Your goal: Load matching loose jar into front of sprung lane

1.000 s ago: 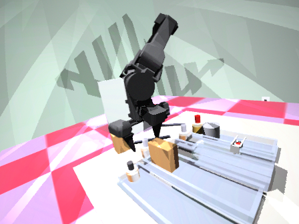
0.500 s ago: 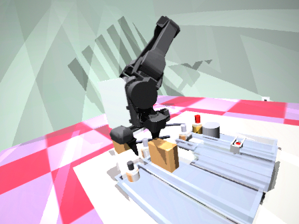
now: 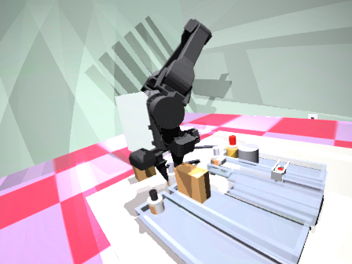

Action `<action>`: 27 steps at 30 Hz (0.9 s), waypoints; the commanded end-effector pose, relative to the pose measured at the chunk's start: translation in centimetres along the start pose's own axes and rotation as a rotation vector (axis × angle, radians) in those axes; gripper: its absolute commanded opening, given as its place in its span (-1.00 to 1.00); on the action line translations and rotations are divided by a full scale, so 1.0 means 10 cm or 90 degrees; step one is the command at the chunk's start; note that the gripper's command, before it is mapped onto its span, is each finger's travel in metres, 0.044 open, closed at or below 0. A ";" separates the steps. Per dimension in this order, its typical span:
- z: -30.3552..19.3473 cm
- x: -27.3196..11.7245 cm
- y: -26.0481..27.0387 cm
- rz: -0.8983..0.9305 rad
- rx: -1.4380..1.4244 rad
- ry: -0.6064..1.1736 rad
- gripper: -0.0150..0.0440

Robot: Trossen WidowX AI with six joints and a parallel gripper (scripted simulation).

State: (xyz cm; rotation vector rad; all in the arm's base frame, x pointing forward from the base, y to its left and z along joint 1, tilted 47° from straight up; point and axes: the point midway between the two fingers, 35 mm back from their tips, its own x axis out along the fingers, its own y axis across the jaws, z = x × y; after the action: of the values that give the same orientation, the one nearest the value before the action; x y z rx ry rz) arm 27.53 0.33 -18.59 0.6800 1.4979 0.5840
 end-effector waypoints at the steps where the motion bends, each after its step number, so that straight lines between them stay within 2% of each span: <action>1: -0.11 -0.01 0.01 0.004 0.034 0.013 -0.47; 8: -0.09 -0.34 -0.01 0.002 0.039 0.014 -0.49; 17: -0.02 -1.06 0.00 -0.003 -0.001 -0.002 -0.49; 22: -0.01 -1.07 0.03 -0.004 -0.001 -0.003 -0.49; 27: 0.07 -0.96 0.29 -0.010 0.000 -0.004 -0.49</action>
State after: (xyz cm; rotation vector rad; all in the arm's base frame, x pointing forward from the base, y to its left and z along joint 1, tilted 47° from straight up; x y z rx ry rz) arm 27.68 -5.74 -10.78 0.6793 1.5084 0.5724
